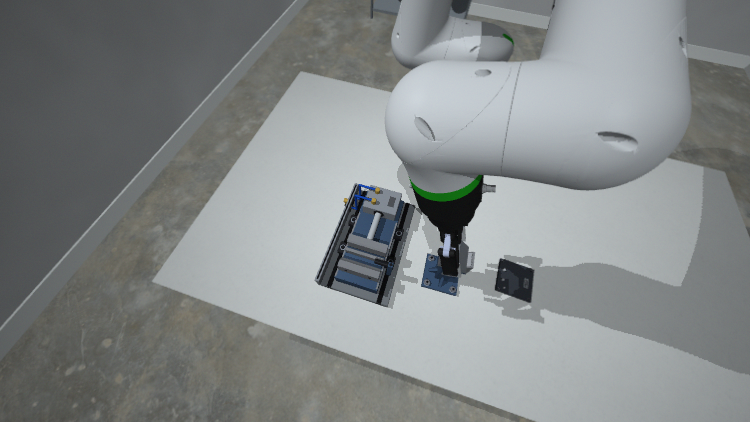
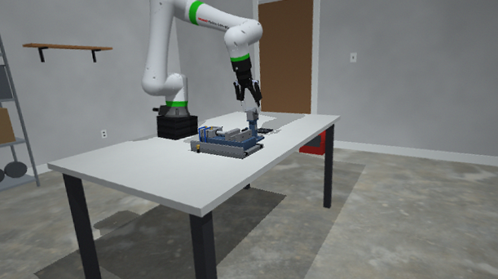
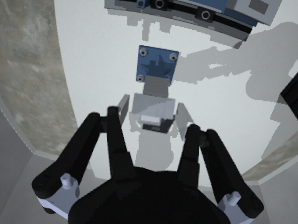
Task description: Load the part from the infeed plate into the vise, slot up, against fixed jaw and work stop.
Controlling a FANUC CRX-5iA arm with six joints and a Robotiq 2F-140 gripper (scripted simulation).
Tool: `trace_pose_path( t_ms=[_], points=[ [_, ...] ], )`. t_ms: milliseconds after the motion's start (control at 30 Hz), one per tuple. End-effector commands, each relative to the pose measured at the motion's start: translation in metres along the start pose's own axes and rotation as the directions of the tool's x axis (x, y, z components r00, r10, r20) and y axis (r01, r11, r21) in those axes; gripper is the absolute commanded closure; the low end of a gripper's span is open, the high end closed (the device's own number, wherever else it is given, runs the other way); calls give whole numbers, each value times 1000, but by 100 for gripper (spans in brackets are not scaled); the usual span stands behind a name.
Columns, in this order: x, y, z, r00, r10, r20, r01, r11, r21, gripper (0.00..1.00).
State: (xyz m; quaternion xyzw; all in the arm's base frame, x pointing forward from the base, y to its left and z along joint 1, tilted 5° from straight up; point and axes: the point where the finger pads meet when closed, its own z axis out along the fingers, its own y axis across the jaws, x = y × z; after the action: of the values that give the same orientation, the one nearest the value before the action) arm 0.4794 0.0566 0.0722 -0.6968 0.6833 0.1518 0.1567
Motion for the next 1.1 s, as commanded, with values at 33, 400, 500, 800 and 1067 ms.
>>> trace_pose_path(
  t_ms=[33,400,500,800,1067],
  points=[
    [1,0,0,999,-1,43,1,1000,-1,49],
    [3,0,0,993,0,121,1,1000,-1,49],
    [4,0,0,989,-1,146,1,1000,0,49],
    [5,0,0,980,0,201,1,1000,-1,49],
    [7,0,1,966,0,258,1,1000,-1,49]
  ],
)
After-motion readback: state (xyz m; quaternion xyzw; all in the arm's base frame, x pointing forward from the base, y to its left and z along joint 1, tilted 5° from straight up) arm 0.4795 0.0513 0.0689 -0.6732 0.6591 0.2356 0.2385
